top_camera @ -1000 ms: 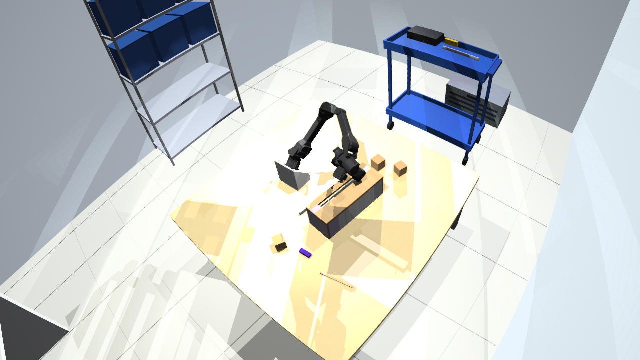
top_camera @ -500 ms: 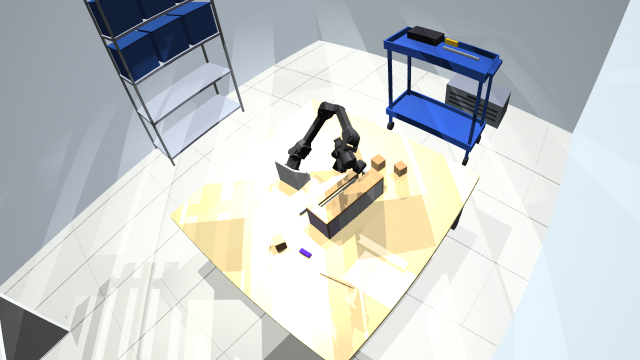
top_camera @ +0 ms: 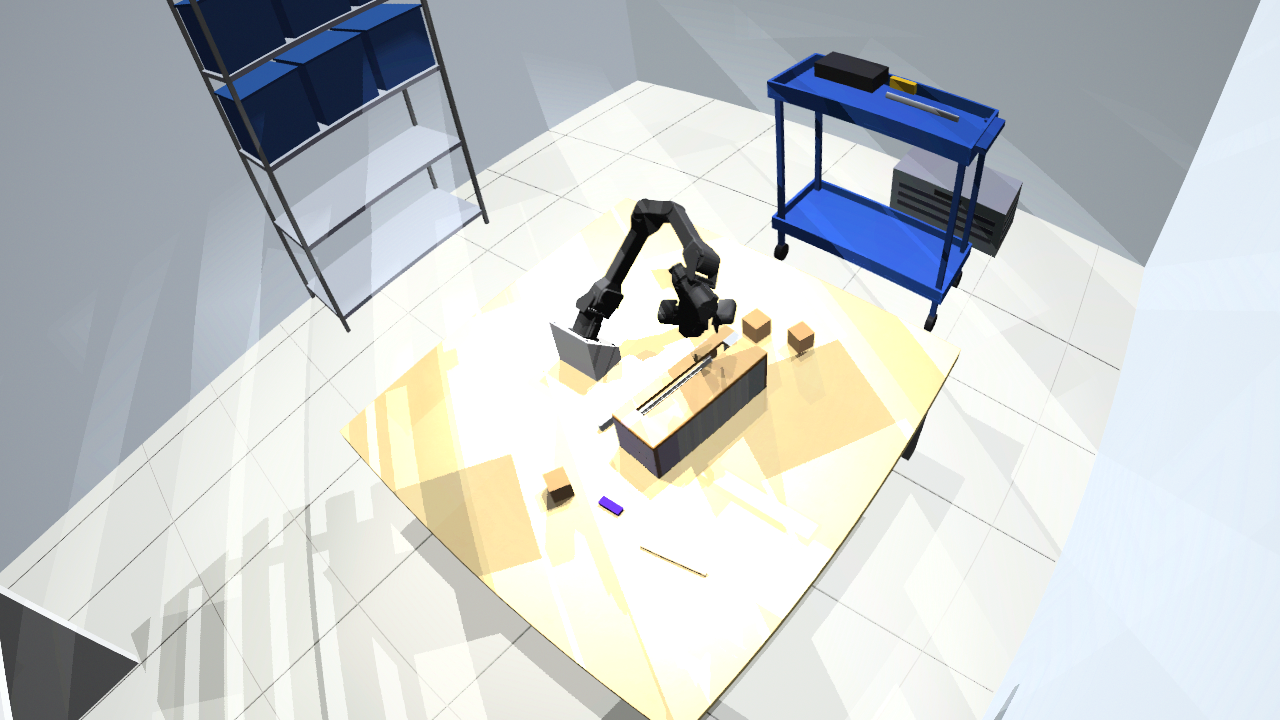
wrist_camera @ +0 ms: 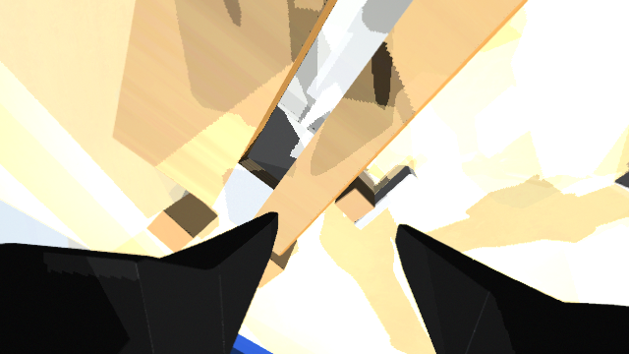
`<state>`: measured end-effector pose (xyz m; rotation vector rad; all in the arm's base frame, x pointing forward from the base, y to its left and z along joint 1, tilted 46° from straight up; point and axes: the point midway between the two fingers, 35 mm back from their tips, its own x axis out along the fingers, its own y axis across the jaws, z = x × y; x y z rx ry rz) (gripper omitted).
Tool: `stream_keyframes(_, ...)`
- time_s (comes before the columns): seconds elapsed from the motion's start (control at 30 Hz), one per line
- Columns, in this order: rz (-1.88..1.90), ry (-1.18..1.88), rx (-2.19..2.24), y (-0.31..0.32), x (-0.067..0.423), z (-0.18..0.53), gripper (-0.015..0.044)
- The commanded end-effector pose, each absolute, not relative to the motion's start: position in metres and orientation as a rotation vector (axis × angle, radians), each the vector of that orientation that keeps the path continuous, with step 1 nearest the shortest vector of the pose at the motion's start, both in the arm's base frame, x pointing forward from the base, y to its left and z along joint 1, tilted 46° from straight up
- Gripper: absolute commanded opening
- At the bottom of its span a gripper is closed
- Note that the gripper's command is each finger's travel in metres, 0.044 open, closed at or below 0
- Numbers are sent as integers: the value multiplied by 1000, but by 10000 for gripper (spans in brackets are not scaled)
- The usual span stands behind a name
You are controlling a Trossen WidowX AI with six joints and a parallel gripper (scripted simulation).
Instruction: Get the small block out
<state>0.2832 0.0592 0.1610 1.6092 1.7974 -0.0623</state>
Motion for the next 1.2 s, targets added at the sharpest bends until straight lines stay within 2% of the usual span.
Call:
stream_keyframes(0.0, 472, 1521, 999, 66, 274, 167, 285)
stream_keyframes(0.17, 802, 1255, 508, 72, 269, 173, 285)
stream_keyframes(0.37, 968, 1062, 182, 76, 265, 178, 285)
stream_keyframes(1.17, 1357, 209, -1078, 87, 255, 197, 285)
